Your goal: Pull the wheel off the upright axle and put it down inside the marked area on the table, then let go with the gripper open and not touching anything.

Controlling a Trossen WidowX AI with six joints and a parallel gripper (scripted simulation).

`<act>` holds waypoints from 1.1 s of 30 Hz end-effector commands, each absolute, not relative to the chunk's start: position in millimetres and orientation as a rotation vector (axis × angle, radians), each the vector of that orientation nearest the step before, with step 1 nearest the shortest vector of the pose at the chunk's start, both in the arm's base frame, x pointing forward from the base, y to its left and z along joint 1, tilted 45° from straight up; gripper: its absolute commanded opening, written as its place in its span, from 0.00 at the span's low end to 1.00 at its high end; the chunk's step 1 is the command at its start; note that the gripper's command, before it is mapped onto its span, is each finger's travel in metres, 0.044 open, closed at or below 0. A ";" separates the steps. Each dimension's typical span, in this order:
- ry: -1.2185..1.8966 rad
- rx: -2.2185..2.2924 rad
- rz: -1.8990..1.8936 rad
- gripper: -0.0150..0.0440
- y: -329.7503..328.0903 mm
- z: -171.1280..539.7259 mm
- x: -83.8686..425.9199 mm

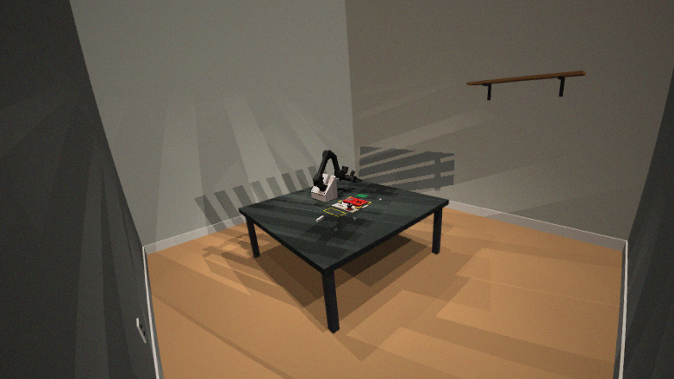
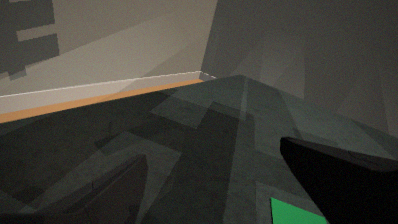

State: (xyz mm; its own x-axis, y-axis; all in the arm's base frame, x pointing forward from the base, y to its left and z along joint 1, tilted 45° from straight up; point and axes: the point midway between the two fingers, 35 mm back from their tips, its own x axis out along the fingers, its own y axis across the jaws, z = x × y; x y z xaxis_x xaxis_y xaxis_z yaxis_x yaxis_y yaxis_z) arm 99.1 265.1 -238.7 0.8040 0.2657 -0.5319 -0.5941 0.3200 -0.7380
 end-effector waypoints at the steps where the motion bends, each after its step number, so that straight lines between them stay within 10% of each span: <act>1: 0.347 -1.105 0.574 0.89 265.5 -238.6 100.3; 4: 0.422 -1.026 0.495 0.76 270.2 -235.5 117.7; 33: 0.837 -0.030 -0.564 0.76 187.9 -107.1 337.3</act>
